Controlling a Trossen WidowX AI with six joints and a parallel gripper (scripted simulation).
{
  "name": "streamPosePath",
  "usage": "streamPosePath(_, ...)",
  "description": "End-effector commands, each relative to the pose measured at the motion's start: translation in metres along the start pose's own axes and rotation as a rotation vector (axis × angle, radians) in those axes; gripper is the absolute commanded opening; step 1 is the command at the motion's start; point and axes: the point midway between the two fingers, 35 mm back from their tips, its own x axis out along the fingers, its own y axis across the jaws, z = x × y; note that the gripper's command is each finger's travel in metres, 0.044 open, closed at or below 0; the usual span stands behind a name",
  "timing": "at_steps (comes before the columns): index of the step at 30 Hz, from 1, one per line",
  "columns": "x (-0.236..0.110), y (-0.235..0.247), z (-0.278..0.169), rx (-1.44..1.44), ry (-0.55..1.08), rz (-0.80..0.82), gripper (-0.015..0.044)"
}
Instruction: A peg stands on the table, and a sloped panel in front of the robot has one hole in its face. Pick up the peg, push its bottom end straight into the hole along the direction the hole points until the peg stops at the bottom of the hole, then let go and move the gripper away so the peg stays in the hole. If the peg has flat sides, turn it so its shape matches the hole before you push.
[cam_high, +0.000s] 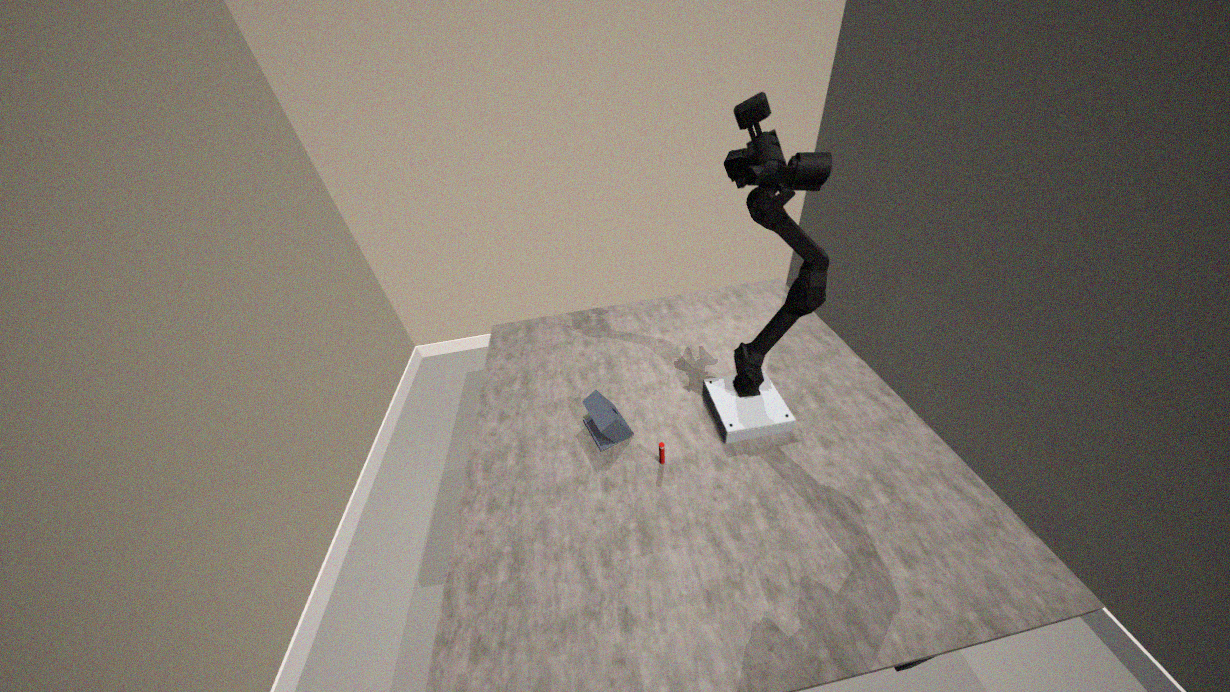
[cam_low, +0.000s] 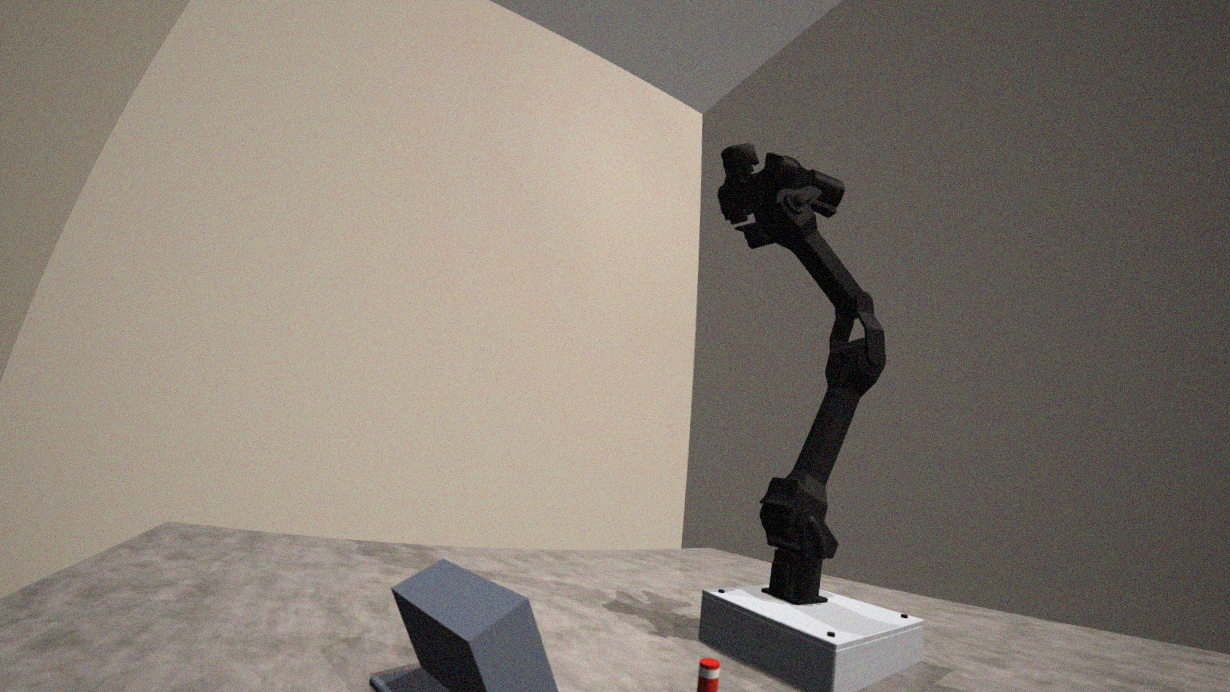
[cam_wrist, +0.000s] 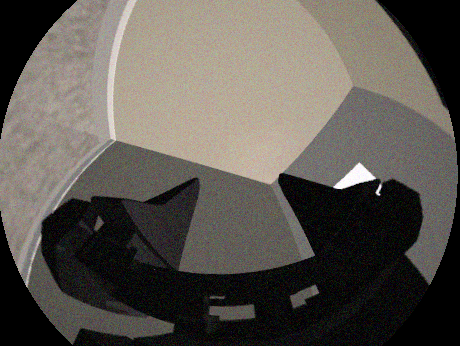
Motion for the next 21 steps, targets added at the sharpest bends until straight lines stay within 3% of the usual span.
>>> streamPosePath(1,0.0,-0.001,0.001,-0.005,-0.001,-0.002,0.0426)
streamPosePath(21,-0.036,-0.067,0.131,-0.918,-0.022,-0.404,0.044)
